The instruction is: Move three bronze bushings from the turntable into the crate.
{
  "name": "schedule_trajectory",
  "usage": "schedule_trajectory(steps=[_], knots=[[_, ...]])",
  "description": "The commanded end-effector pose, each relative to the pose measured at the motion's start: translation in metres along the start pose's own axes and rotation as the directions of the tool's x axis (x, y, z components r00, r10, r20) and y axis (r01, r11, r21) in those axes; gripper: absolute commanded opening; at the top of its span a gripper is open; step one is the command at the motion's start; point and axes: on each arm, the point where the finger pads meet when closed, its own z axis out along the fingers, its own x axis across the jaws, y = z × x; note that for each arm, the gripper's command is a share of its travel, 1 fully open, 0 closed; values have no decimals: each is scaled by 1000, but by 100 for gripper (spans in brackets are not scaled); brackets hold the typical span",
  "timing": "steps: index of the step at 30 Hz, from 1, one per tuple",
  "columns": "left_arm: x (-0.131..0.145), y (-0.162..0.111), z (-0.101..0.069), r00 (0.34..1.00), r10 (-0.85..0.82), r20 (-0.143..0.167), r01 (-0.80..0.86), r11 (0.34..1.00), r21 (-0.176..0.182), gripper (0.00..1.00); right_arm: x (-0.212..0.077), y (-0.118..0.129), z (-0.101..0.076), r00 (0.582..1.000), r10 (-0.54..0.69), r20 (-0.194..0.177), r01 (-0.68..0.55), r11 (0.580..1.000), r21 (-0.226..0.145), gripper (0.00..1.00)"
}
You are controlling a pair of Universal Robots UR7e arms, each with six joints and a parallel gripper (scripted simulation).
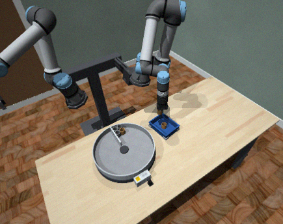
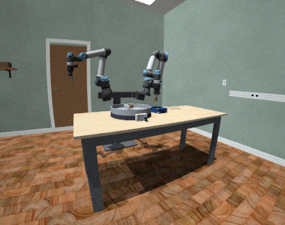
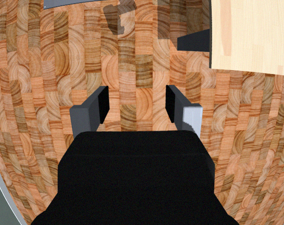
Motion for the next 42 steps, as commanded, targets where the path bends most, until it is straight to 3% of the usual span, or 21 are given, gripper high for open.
schedule_trajectory(steps=[1,30,36,42], knots=[[0,-1,0,1000,0,-1,0,1000,0,0,-1,-1,0,1000,1,0,-1,1000,0,100],[0,-1,1,1000,0,-1,0,1000,1,0,-1,-1,0,1000,1,0,-1,1000,0,100],[1,-3,14,1000,0,-1,0,1000,4,0,-1,-1,0,1000,1,0,-1,1000,0,100],[1,-3,38,1000,0,-1,0,1000,4,0,-1,-1,0,1000,1,0,-1,1000,0,100]])
